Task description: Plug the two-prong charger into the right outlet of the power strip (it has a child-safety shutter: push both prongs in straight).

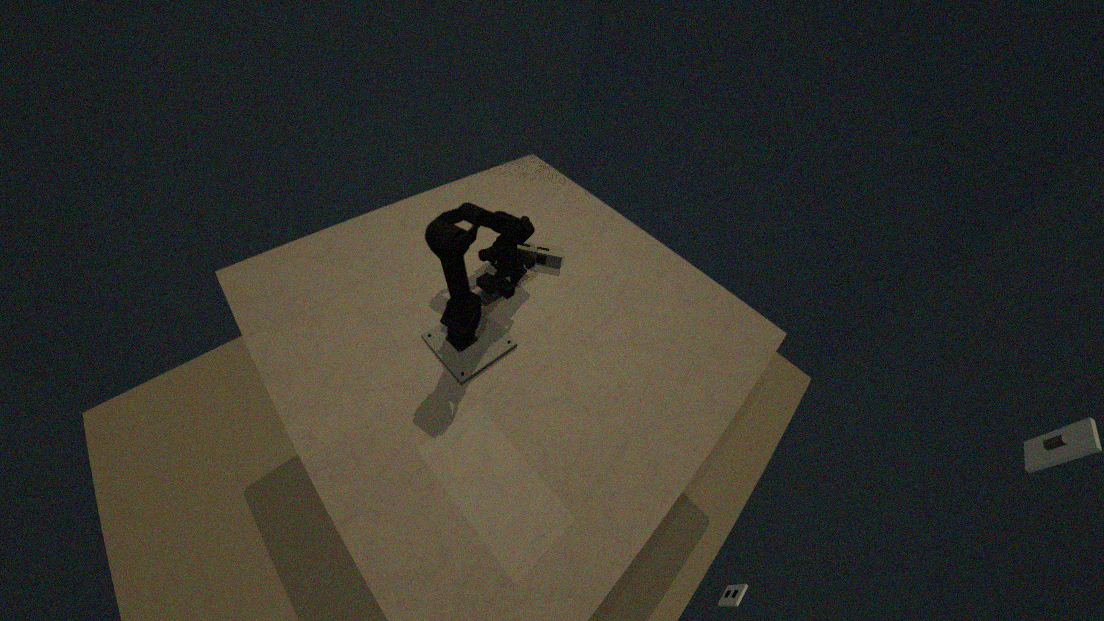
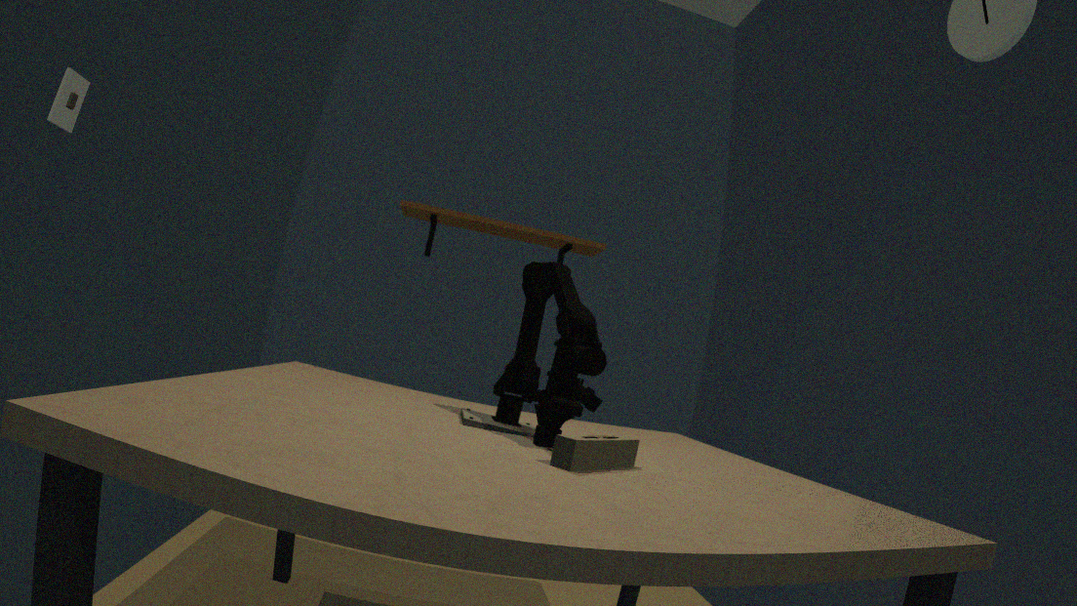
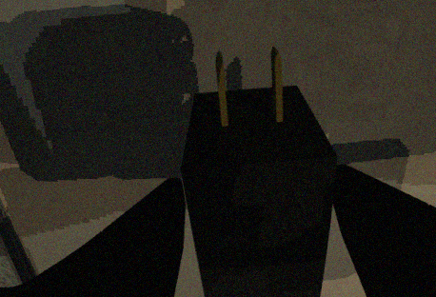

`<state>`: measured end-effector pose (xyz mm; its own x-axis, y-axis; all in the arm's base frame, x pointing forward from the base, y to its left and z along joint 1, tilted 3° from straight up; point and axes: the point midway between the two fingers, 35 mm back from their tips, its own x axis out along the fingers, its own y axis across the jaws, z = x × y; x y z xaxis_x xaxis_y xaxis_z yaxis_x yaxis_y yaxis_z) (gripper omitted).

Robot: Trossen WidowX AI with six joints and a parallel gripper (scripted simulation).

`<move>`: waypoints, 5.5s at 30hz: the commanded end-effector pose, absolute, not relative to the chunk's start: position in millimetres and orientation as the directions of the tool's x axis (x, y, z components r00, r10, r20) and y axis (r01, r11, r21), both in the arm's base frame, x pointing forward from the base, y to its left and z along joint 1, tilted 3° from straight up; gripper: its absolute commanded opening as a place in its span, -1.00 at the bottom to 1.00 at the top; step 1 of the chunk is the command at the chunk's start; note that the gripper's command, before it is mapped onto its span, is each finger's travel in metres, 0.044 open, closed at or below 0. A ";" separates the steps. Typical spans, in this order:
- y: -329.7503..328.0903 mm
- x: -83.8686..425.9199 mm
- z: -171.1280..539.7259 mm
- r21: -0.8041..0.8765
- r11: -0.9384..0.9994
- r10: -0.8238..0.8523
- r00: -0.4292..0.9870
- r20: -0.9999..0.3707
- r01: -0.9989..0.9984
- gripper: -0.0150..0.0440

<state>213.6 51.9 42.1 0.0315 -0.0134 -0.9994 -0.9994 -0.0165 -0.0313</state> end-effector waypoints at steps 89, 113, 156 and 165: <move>13.9 301.6 56.0 0.024 0.785 0.012 -0.024 -1.000 -0.619 -0.49; 26.4 326.6 56.9 0.025 0.804 0.014 -0.023 -1.000 -0.595 -0.49; 37.6 342.2 57.2 0.027 0.816 0.016 -0.023 -1.000 -0.578 -0.49; 38.3 343.1 57.6 0.027 0.816 0.016 -0.023 -1.000 -0.578 -0.49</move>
